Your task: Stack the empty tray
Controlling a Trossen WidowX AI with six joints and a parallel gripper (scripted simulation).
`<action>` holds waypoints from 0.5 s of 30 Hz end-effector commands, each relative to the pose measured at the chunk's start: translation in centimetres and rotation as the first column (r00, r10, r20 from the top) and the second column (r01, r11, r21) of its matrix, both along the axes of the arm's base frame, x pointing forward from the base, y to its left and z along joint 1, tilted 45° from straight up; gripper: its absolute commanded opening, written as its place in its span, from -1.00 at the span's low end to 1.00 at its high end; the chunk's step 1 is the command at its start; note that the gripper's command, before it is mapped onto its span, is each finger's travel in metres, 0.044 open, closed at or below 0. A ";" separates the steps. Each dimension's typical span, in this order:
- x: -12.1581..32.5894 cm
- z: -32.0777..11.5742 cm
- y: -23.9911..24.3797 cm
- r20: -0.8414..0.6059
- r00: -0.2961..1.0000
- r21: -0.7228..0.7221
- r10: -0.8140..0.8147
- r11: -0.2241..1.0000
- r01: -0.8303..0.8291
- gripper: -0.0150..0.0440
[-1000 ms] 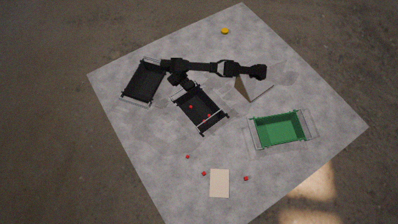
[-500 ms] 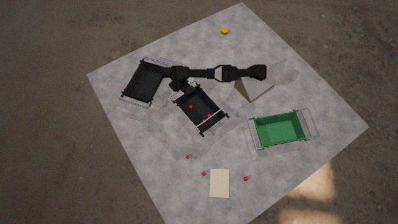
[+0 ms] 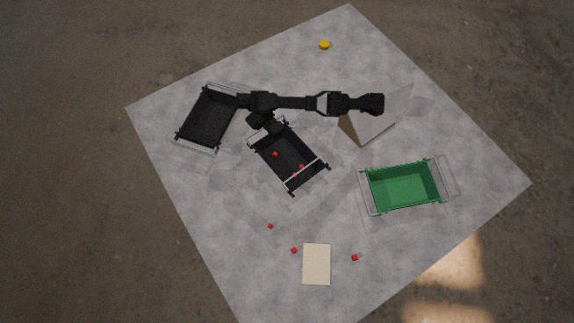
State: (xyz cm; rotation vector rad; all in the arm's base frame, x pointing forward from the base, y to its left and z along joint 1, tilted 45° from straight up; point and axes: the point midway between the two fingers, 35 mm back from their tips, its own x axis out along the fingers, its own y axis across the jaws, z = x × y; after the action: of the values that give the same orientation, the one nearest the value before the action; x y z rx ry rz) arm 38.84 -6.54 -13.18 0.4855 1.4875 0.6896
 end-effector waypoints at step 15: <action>-0.7 2.3 5.8 -0.008 1.000 0.024 0.012 1.000 -0.012 -0.20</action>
State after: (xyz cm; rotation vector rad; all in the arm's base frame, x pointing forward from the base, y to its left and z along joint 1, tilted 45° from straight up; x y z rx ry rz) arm 38.26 -0.90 -10.87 0.4947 1.4936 0.7247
